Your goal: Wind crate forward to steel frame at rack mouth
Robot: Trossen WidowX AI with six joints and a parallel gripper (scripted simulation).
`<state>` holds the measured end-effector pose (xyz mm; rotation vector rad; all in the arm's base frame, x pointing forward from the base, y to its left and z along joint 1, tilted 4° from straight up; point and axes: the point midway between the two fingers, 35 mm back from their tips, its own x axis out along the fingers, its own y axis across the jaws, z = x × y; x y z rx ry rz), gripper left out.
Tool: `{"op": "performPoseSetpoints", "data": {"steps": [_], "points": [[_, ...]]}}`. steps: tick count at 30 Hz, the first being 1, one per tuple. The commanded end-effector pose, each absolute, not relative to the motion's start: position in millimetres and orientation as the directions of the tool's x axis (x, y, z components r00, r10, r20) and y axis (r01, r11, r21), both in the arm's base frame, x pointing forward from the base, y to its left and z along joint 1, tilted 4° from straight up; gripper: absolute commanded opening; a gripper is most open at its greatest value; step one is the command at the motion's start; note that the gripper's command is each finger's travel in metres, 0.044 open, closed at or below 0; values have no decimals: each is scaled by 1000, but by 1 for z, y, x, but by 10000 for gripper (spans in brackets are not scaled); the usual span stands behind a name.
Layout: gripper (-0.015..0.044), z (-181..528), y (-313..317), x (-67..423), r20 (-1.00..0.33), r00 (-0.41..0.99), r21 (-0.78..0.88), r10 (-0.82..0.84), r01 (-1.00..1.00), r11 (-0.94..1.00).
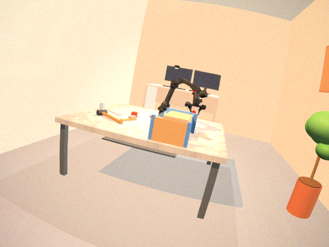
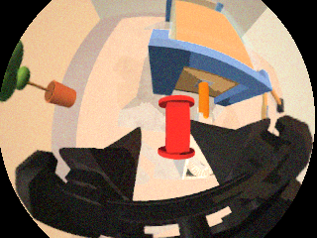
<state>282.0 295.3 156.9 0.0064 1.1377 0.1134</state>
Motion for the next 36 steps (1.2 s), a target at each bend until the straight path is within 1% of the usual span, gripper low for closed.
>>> {"op": "performPoseSetpoints", "data": {"steps": [1, 3, 7, 14, 18, 25, 30, 32, 36], "points": [[394, 157, 296, 282, -906, 411, 66, 97, -88, 994], [440, 157, 296, 282, -906, 411, 66, 97, -88, 994], [440, 162, 296, 282, -906, 412, 66, 97, -88, 994], [440, 215, 292, 285, -905, 415, 63, 94, -87, 994], [440, 221, 290, 284, -905, 415, 62, 93, -87, 994], [440, 262, 261, 263, -906, 413, 60, 91, -87, 994], [440, 262, 258, 262, -907, 413, 59, 88, -82, 995], [440, 262, 236, 253, -925, 371, 52, 80, -84, 995], [440, 259, 174, 217, -969, 236, 53, 73, -89, 995]]}}
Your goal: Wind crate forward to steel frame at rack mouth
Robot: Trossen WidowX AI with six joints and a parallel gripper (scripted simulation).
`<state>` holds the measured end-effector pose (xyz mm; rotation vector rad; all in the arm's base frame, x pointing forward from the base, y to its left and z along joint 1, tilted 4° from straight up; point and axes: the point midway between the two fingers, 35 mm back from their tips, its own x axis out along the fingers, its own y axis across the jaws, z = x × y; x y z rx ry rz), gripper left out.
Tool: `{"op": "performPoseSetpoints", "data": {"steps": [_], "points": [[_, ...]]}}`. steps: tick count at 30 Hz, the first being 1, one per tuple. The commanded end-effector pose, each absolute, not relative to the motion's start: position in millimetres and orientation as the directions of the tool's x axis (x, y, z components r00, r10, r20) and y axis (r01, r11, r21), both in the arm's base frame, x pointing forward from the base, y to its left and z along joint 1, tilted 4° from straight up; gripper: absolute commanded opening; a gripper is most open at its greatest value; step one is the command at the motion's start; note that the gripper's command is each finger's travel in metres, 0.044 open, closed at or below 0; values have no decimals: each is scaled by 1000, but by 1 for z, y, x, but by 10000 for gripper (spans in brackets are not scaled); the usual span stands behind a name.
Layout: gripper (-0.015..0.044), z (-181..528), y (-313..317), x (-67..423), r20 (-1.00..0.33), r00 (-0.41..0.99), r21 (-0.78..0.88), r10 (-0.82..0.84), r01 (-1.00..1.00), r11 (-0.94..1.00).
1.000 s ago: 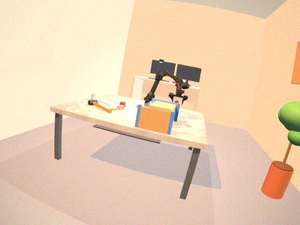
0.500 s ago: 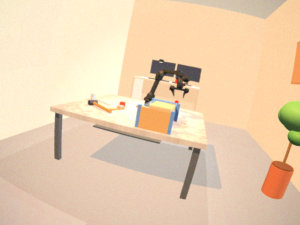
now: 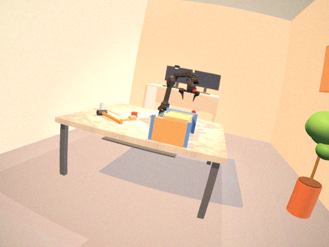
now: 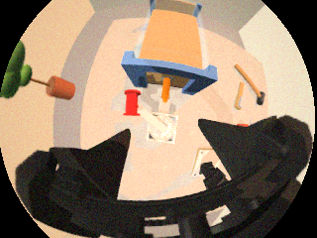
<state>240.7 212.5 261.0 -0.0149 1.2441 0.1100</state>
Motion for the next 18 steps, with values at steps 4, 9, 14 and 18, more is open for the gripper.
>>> {"op": "performPoseSetpoints", "data": {"steps": [4, 9, 14, 18], "points": [[440, 257, 154, 201, -979, 187, 61, 77, -89, 994], [440, 257, 154, 201, -979, 187, 61, 77, -89, 994], [440, 257, 154, 201, -979, 187, 61, 77, -89, 994], [440, 257, 154, 201, -979, 187, 61, 77, -89, 994]]}}
